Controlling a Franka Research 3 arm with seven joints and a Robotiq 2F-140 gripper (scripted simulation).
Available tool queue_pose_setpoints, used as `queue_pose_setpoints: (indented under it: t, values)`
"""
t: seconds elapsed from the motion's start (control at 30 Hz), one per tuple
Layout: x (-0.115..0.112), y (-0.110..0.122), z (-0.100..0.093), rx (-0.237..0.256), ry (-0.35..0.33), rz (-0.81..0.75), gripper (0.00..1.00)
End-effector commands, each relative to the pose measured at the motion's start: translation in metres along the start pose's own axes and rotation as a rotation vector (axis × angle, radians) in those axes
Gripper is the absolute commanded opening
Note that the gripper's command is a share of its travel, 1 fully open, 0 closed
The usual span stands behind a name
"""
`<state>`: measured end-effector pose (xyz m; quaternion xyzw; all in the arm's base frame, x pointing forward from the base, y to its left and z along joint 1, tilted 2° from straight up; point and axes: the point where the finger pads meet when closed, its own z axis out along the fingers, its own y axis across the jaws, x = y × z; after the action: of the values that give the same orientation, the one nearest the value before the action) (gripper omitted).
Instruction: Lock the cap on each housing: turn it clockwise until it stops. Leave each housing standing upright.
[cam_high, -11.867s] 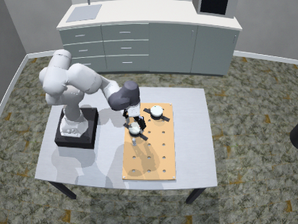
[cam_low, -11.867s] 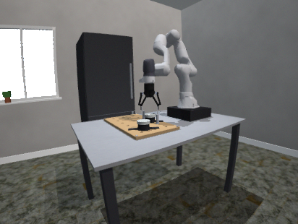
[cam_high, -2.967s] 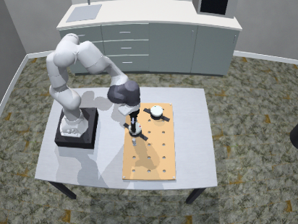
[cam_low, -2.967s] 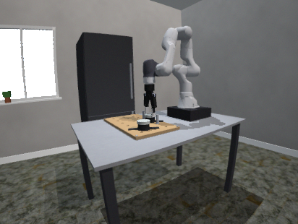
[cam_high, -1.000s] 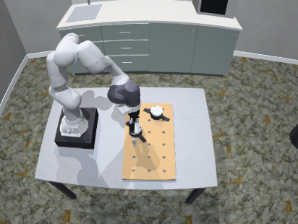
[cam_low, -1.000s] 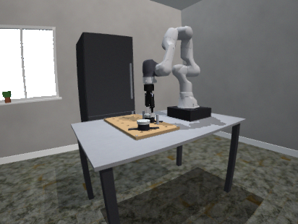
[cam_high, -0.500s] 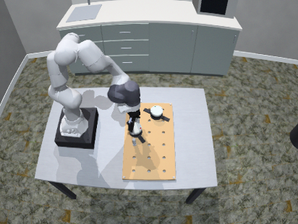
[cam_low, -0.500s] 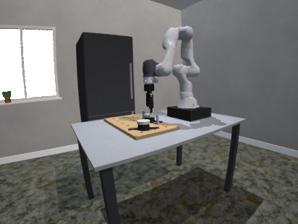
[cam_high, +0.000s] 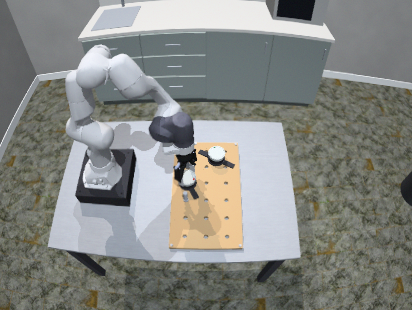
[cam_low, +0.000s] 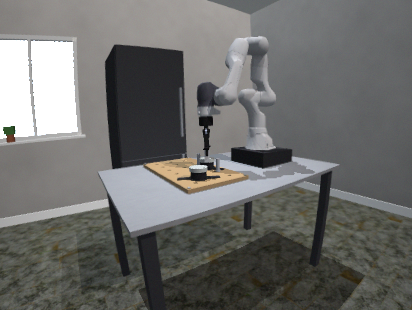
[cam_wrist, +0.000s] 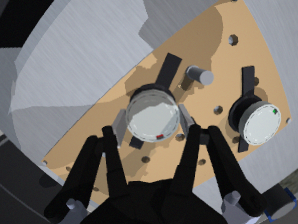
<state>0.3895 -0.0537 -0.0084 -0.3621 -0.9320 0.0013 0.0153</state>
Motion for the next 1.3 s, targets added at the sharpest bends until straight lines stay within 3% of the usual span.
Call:
queue_pose_setpoints:
  t: [0.0, 1.27]
  values:
    - [0.0015, 0.0002, 0.0001, 0.01, -0.003, 0.147, 0.1]
    - [0.0016, 0.0003, 0.0, 0.01, -0.003, 0.165, 0.1]
